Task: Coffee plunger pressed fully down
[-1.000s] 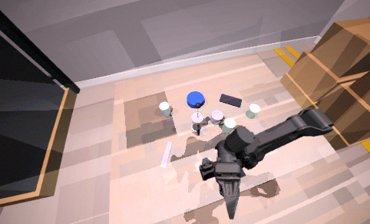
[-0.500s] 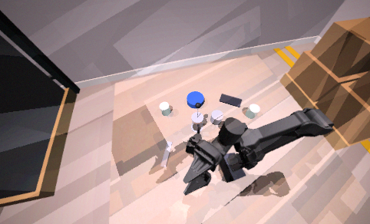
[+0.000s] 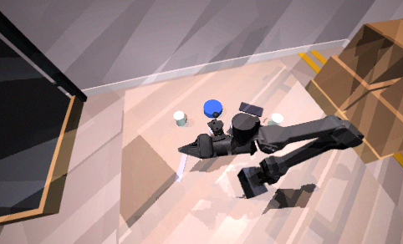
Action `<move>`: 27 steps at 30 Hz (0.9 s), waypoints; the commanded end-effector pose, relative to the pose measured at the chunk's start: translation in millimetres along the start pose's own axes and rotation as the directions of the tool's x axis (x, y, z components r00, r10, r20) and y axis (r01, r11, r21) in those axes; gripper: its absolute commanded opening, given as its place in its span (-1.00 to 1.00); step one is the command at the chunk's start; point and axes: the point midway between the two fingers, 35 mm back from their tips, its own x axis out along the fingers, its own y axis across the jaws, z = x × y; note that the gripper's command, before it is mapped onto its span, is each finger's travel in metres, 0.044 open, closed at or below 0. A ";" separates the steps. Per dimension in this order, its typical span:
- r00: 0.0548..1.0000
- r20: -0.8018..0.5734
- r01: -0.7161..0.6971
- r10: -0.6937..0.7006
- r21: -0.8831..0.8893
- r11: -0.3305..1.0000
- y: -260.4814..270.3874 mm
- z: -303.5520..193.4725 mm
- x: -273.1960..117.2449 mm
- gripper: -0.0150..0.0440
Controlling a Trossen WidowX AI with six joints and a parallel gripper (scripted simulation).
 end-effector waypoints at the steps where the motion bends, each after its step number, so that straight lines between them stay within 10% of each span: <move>1: 0.889 0.292 0.434 -0.354 -0.286 0.854 -47.3 64.8 -30.3 1.00; 12: 0.511 0.579 0.854 -0.636 -0.429 0.296 -86.4 134.7 -112.0 1.00; 27: 0.505 0.582 0.856 -0.637 -0.434 0.281 -143.2 117.8 -102.9 1.00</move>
